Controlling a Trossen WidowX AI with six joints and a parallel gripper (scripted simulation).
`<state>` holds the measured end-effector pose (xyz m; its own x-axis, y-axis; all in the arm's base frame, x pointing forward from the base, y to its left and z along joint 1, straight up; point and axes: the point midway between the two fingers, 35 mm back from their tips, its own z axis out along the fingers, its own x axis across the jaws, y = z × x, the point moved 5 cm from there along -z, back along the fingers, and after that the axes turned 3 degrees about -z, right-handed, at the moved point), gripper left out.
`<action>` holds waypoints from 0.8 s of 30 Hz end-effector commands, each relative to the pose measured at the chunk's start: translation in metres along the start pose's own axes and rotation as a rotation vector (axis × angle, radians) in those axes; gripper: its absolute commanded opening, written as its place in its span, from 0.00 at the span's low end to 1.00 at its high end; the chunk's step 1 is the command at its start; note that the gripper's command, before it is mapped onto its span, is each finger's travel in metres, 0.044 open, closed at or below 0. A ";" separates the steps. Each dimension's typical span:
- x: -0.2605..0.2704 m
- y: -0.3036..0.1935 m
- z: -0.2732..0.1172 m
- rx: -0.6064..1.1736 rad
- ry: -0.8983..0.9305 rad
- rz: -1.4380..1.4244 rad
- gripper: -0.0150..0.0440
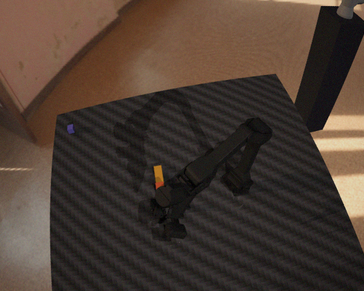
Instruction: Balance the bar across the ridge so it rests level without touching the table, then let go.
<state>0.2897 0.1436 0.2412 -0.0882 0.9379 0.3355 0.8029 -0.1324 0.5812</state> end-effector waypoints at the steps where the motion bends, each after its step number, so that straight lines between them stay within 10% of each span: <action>1: -0.016 0.009 0.005 0.021 -0.059 0.089 0.79; 24: -0.128 0.041 0.005 0.120 -0.385 0.663 0.79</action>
<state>0.3329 0.0334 0.2214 0.5611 0.7680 0.3089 0.7146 -0.6377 0.2874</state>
